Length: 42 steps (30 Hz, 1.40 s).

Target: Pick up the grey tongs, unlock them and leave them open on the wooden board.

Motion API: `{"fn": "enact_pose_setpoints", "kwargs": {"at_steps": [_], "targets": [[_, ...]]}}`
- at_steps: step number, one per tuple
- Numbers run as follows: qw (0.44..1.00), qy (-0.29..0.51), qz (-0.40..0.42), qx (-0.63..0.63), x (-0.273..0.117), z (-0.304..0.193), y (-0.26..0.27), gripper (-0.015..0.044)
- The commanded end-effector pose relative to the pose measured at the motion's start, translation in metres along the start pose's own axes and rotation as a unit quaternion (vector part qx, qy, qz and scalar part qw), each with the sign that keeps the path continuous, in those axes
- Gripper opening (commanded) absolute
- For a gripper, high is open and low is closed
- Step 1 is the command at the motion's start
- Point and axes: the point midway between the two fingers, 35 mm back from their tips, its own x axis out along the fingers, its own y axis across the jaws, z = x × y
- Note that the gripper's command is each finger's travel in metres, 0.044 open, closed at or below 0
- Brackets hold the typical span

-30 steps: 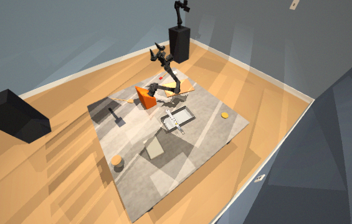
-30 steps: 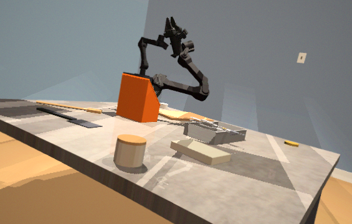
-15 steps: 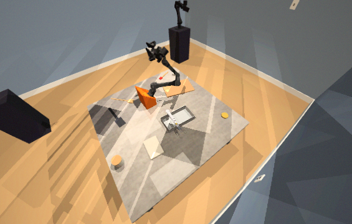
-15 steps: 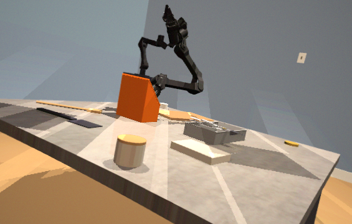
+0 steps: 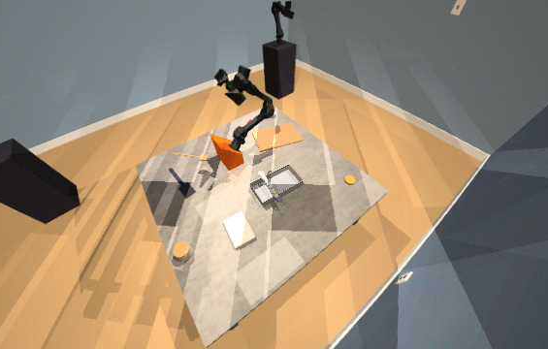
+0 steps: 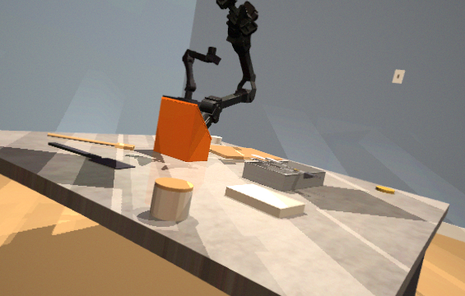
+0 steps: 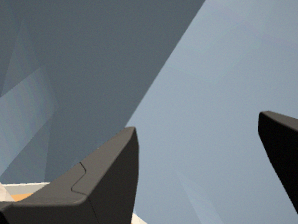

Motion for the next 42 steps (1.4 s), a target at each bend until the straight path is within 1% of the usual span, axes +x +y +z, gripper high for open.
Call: {"fn": "enact_pose_setpoints", "kwargs": {"at_steps": [1, 4, 9, 13, 17, 20, 24, 28, 34, 36, 42], "targets": [[0.996, 0.031, 0.078, 0.024, 0.032, 0.001, 0.04, 0.026], [0.986, 0.059, 0.154, 0.036, 0.056, -0.002, 0.087, 0.026], [0.959, 0.12, 0.253, 0.05, 0.08, -0.004, 0.164, 0.026], [0.927, 0.183, 0.326, 0.045, 0.087, -0.013, 0.231, 0.026], [0.889, 0.251, 0.381, 0.03, 0.082, -0.026, 0.3, 0.026], [0.859, 0.296, 0.417, 0.011, 0.07, -0.037, 0.35, 0.026], [0.82, 0.363, 0.443, -0.021, 0.051, -0.054, 0.408, 0.026], [0.772, 0.438, 0.455, -0.074, 0.017, -0.083, 0.47, 0.026], [0.712, 0.519, 0.446, -0.157, -0.041, -0.126, 0.535, 0.026], [0.698, 0.537, 0.439, -0.179, -0.057, -0.137, 0.548, 0.026], [0.696, 0.54, 0.438, -0.182, -0.058, -0.138, 0.551, 0.026]]}}
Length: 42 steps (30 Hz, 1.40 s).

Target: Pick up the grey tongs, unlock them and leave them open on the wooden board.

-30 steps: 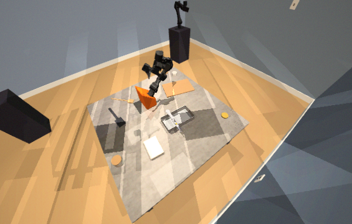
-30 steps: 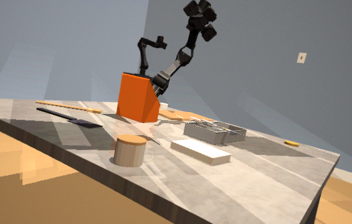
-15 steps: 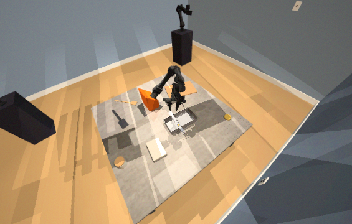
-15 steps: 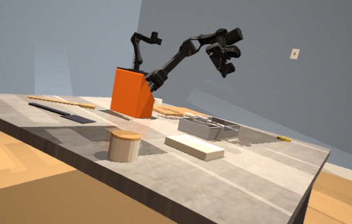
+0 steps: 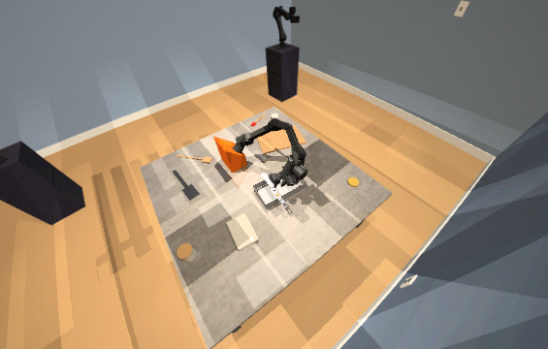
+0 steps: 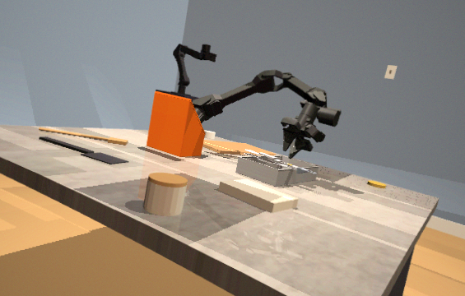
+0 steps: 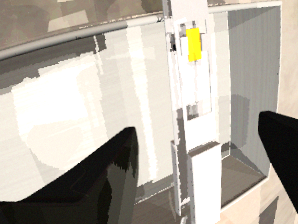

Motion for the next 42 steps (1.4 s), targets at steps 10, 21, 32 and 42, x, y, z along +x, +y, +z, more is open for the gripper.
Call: {"fn": "enact_pose_setpoints", "kwargs": {"at_steps": [10, 21, 32, 42], "targets": [[1.0, -0.002, -0.004, 0.009, 0.002, 0.005, -0.004, 0.026], [1.0, -0.002, -0.004, 0.009, 0.02, 0.006, -0.004, 0.026], [1.0, -0.002, -0.004, 0.009, 0.038, 0.006, -0.004, 0.026], [1.0, -0.002, -0.004, 0.009, 0.055, 0.006, -0.004, 0.026]]}}
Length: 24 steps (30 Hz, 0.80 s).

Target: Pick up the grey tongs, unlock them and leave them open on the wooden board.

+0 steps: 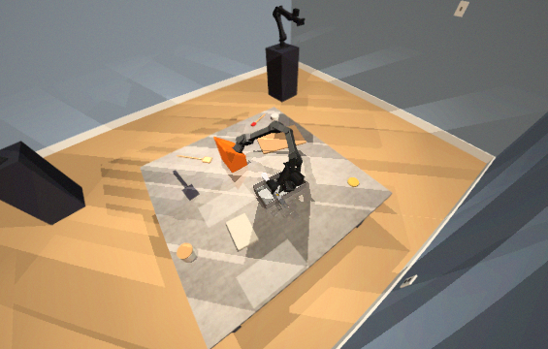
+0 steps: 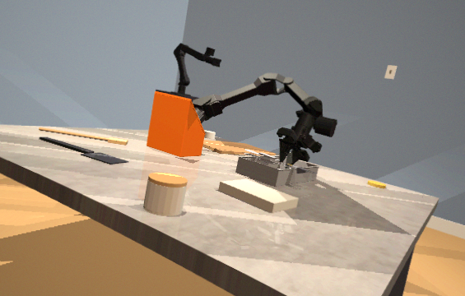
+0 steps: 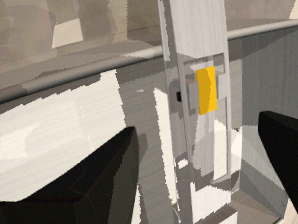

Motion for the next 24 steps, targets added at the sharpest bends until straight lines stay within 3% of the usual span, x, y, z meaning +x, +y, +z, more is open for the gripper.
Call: {"fn": "enact_pose_setpoints", "kwargs": {"at_steps": [1, 18, 24], "targets": [[1.0, 0.007, -0.002, 0.004, 0.011, -0.003, -0.001, 0.026], [1.0, 0.007, -0.002, 0.004, 0.033, -0.005, -0.002, 0.026], [1.0, 0.002, 0.0, 0.0, 0.028, -0.003, -0.001, 0.0103]]}}
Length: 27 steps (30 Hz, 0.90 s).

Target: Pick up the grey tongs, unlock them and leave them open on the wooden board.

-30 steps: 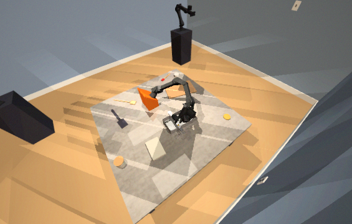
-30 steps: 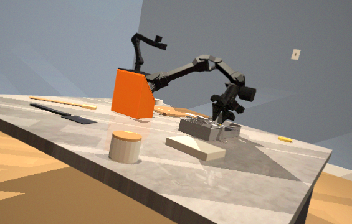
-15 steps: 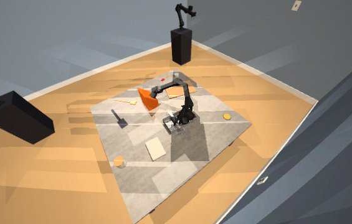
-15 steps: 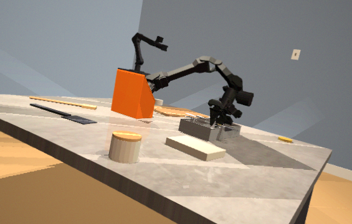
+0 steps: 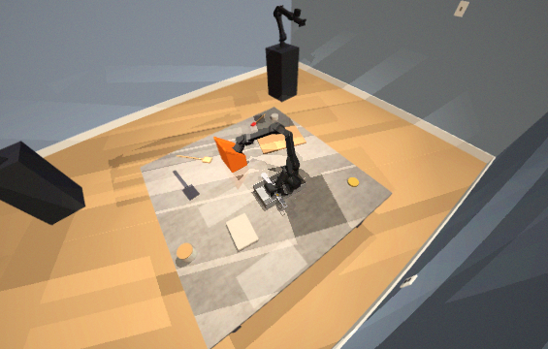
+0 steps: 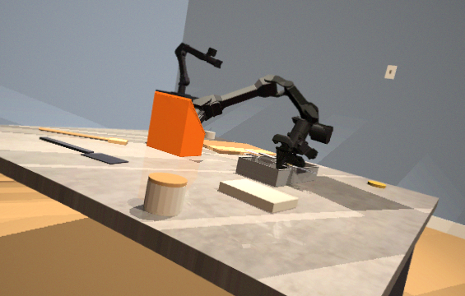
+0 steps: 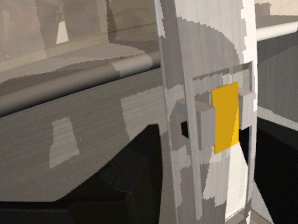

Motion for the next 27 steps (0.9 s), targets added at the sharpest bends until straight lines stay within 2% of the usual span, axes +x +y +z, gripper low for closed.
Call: {"fn": "enact_pose_setpoints", "kwargs": {"at_steps": [1, 8, 15, 21, 27], "targets": [[1.0, -0.001, 0.0, 0.0, -0.001, 0.0, 0.0, 0.0076], [1.0, -0.001, 0.0, 0.0, -0.001, 0.0, 0.0, 0.003], [1.0, 0.0, 0.0, 0.0, -0.008, 0.001, -0.004, -0.015], [1.0, 0.004, -0.003, 0.003, -0.064, 0.001, -0.037, -0.015], [1.0, 0.004, -0.003, 0.004, -0.067, 0.001, -0.038, -0.015]]}}
